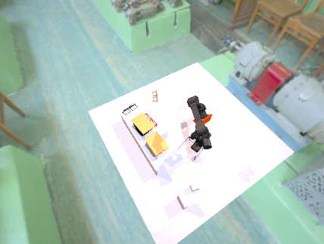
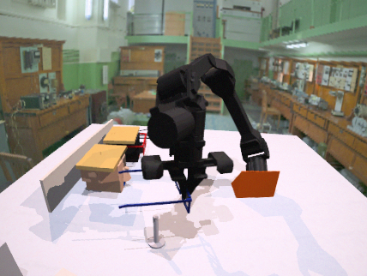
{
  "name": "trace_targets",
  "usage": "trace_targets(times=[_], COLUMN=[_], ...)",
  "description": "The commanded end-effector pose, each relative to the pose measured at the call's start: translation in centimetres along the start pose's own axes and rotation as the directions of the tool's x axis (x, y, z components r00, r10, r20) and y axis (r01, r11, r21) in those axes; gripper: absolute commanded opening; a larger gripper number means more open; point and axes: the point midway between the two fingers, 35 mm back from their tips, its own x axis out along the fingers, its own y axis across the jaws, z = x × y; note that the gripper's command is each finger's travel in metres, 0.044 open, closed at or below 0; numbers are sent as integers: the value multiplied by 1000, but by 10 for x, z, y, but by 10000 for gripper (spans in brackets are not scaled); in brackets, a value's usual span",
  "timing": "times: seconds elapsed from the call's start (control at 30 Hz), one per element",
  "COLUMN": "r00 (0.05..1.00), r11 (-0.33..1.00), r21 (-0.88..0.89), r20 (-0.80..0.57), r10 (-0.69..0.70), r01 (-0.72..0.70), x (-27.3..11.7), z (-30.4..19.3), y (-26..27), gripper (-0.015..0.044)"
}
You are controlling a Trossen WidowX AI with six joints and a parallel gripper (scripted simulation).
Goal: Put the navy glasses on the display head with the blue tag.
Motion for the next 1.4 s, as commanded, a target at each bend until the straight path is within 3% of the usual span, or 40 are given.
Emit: trace_targets(times=[0.0,0.6,1.37], r00=[1000,1000,1000], r11=[1000,908,503], r21=[5,-420,-864], r20=[-6,-7,3], r10=[-3,-2,-6], r01=[3,-1,6], x=[-10,-17,-8], z=[-1,75,173], y=[-1,-4,-35], gripper=[0,0,0])
